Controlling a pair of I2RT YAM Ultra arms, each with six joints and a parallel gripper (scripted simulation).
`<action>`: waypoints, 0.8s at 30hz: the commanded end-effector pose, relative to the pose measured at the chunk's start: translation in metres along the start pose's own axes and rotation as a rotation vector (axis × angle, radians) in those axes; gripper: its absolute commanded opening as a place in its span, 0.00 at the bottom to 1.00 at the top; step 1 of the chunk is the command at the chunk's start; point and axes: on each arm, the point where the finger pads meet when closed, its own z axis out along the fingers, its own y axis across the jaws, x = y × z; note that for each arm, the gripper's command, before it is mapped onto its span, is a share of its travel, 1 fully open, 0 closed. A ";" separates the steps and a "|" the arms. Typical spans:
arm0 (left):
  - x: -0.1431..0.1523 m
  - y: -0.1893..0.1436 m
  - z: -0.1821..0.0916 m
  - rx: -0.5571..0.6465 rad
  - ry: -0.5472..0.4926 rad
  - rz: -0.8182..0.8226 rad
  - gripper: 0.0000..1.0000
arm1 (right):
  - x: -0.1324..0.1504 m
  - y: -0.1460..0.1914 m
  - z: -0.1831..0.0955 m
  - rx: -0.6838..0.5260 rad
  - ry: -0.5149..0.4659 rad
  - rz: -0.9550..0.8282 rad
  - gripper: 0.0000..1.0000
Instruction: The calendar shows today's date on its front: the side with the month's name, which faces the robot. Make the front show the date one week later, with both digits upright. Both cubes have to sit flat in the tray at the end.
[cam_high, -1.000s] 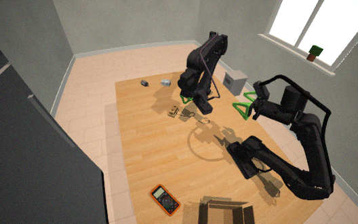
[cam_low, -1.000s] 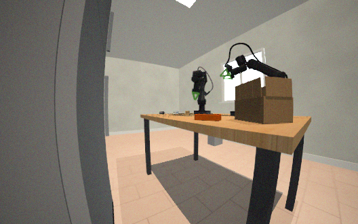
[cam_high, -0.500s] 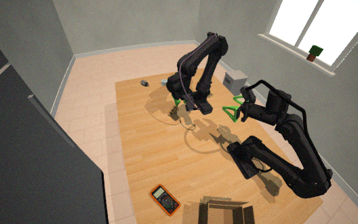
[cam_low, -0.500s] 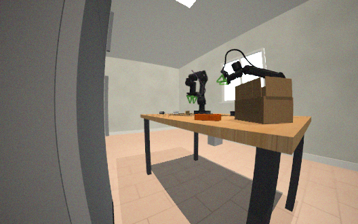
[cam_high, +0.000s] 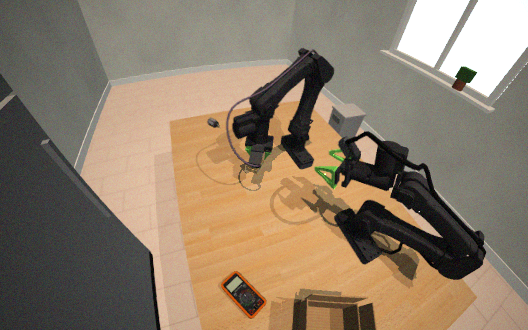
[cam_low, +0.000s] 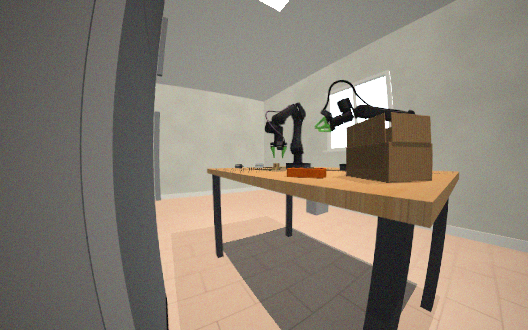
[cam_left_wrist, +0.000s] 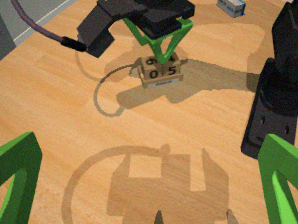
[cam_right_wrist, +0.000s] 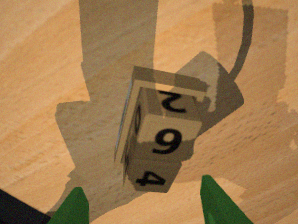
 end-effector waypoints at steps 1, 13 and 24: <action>-0.014 -0.002 0.002 0.037 -0.088 0.001 1.00 | -0.006 -0.011 0.010 0.002 -0.050 0.229 0.55; -0.006 0.003 0.004 0.016 -0.064 -0.010 1.00 | 0.005 -0.016 0.018 -0.020 -0.028 0.328 0.55; -0.006 0.003 0.004 0.016 -0.064 -0.010 1.00 | 0.000 -0.020 0.030 -0.011 -0.037 0.329 0.55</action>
